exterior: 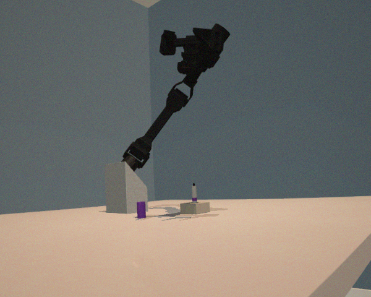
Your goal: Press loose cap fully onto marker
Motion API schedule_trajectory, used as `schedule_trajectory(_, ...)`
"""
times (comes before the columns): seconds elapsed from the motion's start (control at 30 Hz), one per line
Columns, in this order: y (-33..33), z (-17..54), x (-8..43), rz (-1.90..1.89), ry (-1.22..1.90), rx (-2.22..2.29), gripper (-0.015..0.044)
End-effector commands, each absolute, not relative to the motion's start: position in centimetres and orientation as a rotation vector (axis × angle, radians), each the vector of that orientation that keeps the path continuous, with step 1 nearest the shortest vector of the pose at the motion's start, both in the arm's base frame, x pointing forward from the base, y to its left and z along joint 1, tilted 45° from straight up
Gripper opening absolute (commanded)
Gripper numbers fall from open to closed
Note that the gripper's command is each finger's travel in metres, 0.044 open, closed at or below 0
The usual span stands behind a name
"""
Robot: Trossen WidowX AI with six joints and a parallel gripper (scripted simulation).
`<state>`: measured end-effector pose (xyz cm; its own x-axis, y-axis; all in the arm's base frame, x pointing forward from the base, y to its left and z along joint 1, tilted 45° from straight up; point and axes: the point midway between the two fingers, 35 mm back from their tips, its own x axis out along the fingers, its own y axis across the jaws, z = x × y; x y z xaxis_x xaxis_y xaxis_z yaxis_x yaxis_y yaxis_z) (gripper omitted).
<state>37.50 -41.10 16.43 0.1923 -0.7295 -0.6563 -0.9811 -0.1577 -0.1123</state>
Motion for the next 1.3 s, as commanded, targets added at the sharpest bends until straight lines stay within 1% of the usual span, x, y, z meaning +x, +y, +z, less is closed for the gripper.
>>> schedule_trajectory(0.0,-41.0,16.2,37.5,0.627,1.587,-1.938,0.0374)
schedule_trajectory(0.07,-40.3,14.0,37.0,0.590,1.544,-1.815,0.0321)
schedule_trajectory(0.17,-38.2,9.2,35.8,0.513,1.470,-1.509,0.0242)
schedule_trajectory(0.2,-37.4,7.7,35.3,0.489,1.453,-1.399,0.0232)
schedule_trajectory(0.43,-33.6,2.3,32.9,0.391,1.412,-0.929,0.0232)
schedule_trajectory(0.73,-28.3,-2.5,29.7,0.268,1.413,-0.344,0.0232)
schedule_trajectory(1.0,-23.1,-5.3,26.6,0.134,1.446,0.214,0.0232)
schedule_trajectory(1.27,-17.5,-6.8,23.6,-0.034,1.499,0.797,0.0232)
